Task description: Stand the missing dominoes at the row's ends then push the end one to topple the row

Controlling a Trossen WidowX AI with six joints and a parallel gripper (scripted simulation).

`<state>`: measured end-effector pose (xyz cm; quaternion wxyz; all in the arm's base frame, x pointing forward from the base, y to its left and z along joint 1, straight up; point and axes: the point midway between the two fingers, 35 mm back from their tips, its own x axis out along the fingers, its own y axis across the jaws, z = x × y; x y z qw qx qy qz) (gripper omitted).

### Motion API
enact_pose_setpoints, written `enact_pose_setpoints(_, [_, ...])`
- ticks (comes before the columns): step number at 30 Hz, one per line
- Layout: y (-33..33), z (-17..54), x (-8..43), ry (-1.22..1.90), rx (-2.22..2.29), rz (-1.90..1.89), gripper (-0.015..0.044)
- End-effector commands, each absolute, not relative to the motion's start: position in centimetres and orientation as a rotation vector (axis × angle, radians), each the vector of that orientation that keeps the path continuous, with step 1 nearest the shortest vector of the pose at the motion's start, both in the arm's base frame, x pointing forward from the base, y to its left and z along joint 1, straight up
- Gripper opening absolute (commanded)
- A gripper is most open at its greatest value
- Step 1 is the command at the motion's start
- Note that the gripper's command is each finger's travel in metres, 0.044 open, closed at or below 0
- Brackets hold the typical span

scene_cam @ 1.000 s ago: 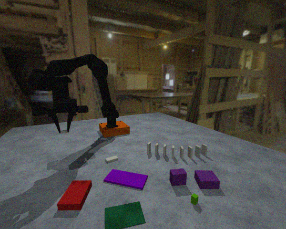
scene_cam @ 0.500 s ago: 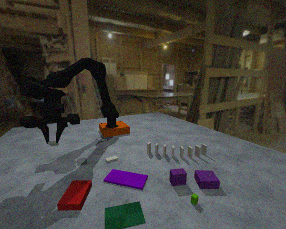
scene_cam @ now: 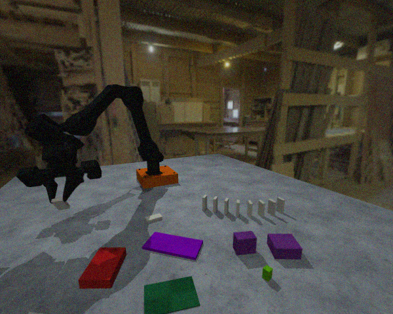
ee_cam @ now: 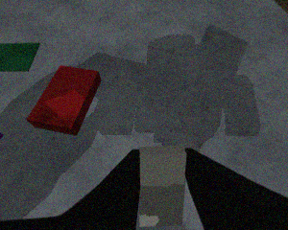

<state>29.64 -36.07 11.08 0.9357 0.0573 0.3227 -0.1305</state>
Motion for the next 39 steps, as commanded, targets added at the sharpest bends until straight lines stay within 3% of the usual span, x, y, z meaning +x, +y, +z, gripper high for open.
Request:
enact_pose_setpoints(1, [-36.4,10.6,29.5,0.581,0.142,-0.264,0.0107])
enact_pose_setpoints(39, [-32.3,12.3,23.7,0.045,0.053,-0.052,0.0107])
